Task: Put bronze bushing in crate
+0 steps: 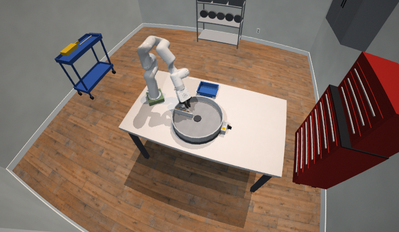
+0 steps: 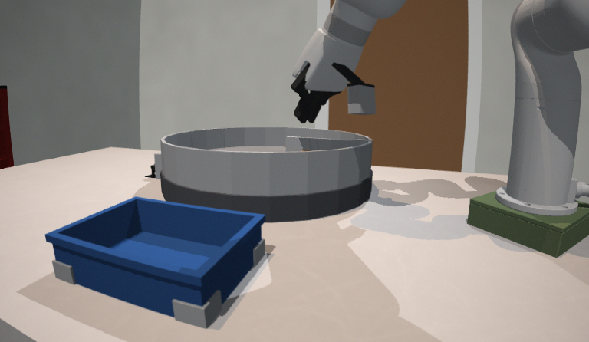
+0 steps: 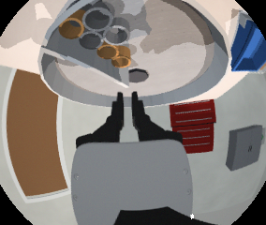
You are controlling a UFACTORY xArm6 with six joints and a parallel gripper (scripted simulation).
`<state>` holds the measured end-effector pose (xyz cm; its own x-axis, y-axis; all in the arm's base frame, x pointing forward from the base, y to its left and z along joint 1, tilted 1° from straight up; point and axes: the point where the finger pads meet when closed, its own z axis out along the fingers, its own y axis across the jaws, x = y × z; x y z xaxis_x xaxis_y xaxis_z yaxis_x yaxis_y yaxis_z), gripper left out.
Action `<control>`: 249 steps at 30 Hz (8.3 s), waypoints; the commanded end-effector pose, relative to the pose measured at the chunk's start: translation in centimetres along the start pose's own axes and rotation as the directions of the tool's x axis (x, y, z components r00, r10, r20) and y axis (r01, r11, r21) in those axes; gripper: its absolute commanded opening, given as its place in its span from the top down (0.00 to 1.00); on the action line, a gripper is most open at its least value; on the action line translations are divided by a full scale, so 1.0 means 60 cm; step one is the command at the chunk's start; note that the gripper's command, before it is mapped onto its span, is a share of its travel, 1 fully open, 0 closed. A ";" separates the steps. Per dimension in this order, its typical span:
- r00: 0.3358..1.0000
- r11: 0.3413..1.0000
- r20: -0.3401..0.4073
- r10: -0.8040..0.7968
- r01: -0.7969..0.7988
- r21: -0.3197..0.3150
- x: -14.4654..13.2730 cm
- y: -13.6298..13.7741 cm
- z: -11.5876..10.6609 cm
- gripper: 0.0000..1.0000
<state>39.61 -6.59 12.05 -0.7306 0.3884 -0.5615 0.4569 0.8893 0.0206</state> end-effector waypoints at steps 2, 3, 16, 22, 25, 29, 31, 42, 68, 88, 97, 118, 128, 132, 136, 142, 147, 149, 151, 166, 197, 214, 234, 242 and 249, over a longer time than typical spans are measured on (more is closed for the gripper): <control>0.994 1.000 0.110 0.013 -0.014 0.005 -0.002 0.003 0.000 0.87; 0.994 1.000 0.111 0.013 -0.014 0.005 -0.002 0.003 0.000 0.87; 0.994 1.000 0.111 0.013 -0.014 0.005 -0.002 0.003 0.000 0.87; 0.994 1.000 0.111 0.014 -0.014 0.005 -0.005 0.003 0.001 0.86; 0.994 1.000 0.111 0.014 -0.014 0.005 -0.006 0.003 0.002 0.86; 0.994 1.000 0.111 0.014 -0.014 0.005 -0.006 0.003 0.002 0.86; 0.994 1.000 0.111 0.014 -0.014 0.005 -0.006 0.003 0.002 0.86; 0.994 1.000 0.111 0.014 -0.014 0.005 -0.005 0.004 0.001 0.86; 0.994 1.000 0.111 0.013 -0.014 0.005 0.016 0.005 0.032 0.86; 0.994 1.000 0.111 0.013 -0.014 0.005 0.020 0.005 0.038 0.86; 0.994 1.000 0.111 0.013 -0.014 0.005 0.028 0.005 0.050 0.86; 0.994 1.000 0.111 0.014 -0.014 0.005 0.043 0.005 0.072 0.86; 0.994 1.000 0.111 0.014 -0.014 0.005 0.046 0.005 0.077 0.86; 0.994 1.000 0.111 0.014 -0.014 0.005 0.051 0.005 0.084 0.86; 0.994 1.000 0.111 0.014 -0.014 0.005 0.055 0.005 0.090 0.86; 0.994 1.000 0.111 0.014 -0.014 0.005 0.055 0.005 0.090 0.86; 0.994 1.000 0.111 0.014 -0.014 0.005 0.055 0.005 0.090 0.86; 0.994 1.000 0.111 0.014 -0.014 0.005 0.055 0.005 0.090 1.00; 0.994 1.000 0.111 0.014 -0.014 0.005 0.055 0.005 0.090 1.00; 0.994 1.000 0.111 0.014 -0.014 0.005 0.055 0.005 0.090 1.00; 0.994 1.000 0.111 0.013 -0.014 0.005 0.053 0.005 0.088 1.00; 0.994 1.000 0.111 0.013 -0.014 0.005 0.007 0.004 0.019 1.00; 0.994 1.000 0.111 0.014 -0.014 0.005 -0.021 0.004 -0.023 1.00; 0.994 1.000 0.111 0.014 -0.014 0.005 -0.021 0.004 -0.023 1.00; 0.994 1.000 0.111 0.014 -0.014 0.005 -0.021 0.004 -0.023 0.86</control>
<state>39.85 -6.52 13.80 -0.6648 0.3707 -0.6486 0.4694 0.8827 0.0234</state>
